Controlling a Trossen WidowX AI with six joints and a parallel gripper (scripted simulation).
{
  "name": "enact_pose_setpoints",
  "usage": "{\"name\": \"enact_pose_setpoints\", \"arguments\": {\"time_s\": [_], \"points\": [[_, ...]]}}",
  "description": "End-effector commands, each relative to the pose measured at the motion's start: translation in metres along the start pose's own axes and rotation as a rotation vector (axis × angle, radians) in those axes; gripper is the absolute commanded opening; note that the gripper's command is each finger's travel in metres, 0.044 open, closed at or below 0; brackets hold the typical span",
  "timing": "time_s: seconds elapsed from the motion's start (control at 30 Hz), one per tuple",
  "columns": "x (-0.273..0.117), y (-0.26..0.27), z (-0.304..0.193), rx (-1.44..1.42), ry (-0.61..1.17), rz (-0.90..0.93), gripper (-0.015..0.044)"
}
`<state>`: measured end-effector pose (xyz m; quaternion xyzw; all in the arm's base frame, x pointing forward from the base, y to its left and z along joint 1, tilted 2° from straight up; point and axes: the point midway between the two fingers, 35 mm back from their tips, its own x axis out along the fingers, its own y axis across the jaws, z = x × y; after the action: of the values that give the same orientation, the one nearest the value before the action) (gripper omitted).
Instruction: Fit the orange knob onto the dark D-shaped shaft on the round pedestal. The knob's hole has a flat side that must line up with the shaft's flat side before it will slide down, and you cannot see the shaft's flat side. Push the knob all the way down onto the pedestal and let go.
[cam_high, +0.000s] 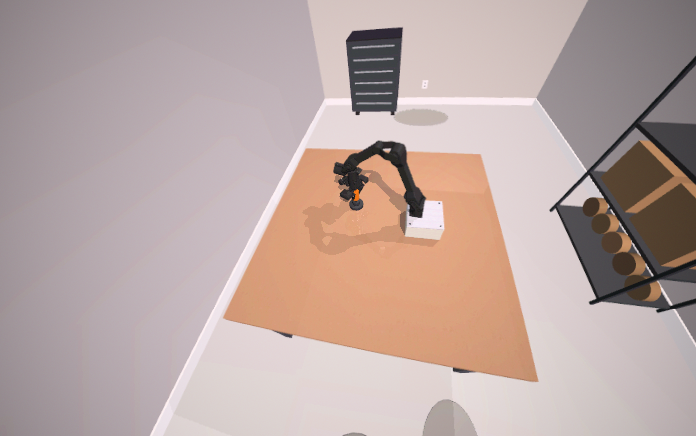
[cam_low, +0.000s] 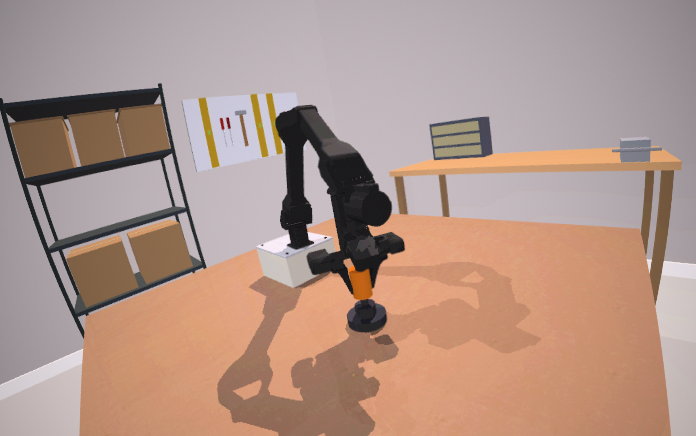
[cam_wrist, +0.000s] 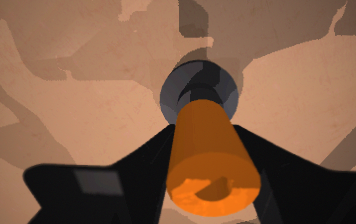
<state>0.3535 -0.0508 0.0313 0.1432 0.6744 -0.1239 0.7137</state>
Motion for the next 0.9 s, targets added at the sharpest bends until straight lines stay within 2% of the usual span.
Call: {"name": "enact_pose_setpoints", "arguments": {"time_s": [0.0, 0.87], "points": [[0.0004, 0.0008, 0.0033, 0.006, -0.004, 0.001, 0.0000], [0.0006, -0.0007, -0.0024, 0.006, -0.003, 0.000, 0.0000]]}}
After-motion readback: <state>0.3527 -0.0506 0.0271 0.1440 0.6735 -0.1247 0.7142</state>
